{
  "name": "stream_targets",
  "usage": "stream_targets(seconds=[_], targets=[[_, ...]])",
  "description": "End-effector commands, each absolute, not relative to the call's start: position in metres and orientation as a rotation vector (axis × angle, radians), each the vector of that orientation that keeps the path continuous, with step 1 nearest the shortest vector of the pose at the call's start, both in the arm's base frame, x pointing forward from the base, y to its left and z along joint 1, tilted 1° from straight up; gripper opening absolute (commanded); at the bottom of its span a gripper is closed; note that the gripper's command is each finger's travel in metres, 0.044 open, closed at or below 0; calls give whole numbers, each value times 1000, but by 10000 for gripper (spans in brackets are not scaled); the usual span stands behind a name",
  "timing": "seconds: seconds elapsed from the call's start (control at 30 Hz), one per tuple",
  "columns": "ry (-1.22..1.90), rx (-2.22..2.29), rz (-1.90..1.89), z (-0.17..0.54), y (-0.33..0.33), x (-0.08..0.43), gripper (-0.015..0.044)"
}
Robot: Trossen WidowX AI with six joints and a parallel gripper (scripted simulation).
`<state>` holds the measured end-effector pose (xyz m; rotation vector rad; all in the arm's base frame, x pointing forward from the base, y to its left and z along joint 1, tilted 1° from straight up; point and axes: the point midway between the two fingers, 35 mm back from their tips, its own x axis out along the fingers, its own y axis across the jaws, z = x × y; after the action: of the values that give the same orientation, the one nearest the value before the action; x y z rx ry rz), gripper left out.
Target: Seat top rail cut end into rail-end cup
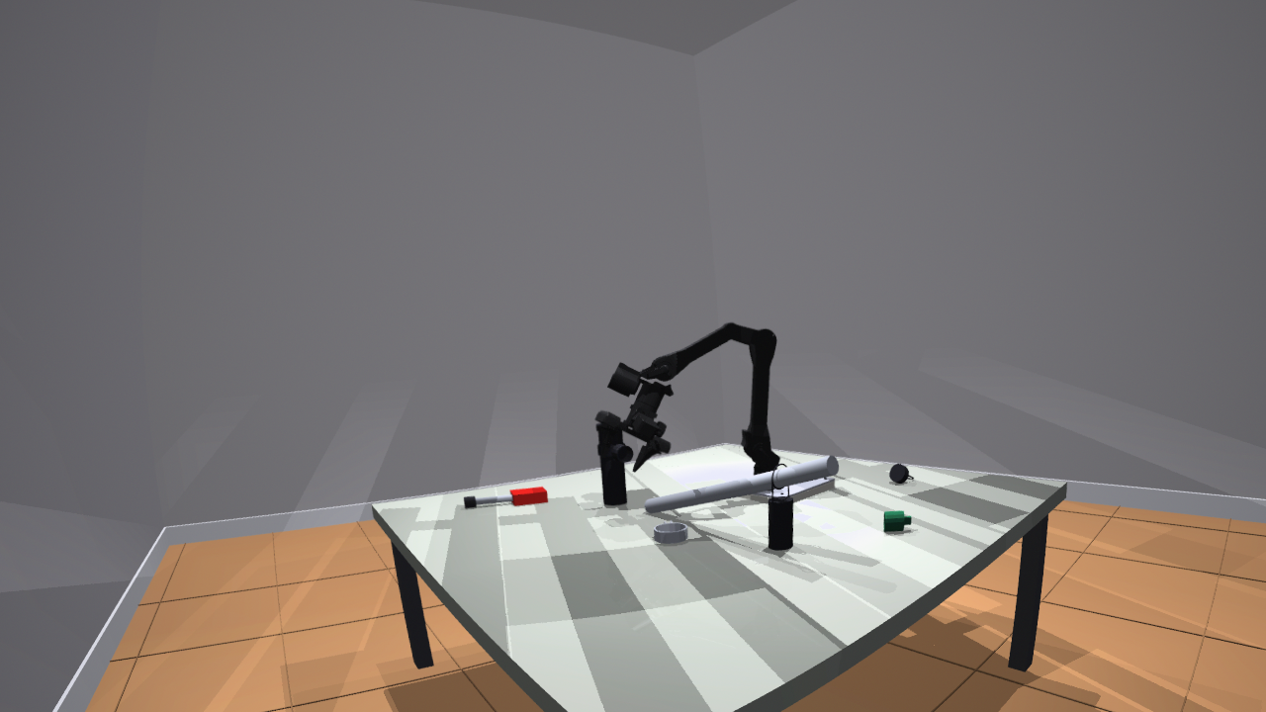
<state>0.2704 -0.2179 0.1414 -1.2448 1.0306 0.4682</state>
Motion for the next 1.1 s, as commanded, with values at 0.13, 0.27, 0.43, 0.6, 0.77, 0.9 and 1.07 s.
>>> stream_targets(seconds=[0.13,0.27,0.43,0.6,0.77,0.9,1.07], targets=[[1042,-1235,472,137,-218,269,230],[1042,-1235,472,137,-218,269,125],[1037,-1240,479,137,-218,268,53],[1023,-1255,499,137,-217,266,0],[1006,-1274,524,137,-216,263,0],[1004,-1276,527,137,-216,263,0],[987,-1294,552,137,-215,260,0]])
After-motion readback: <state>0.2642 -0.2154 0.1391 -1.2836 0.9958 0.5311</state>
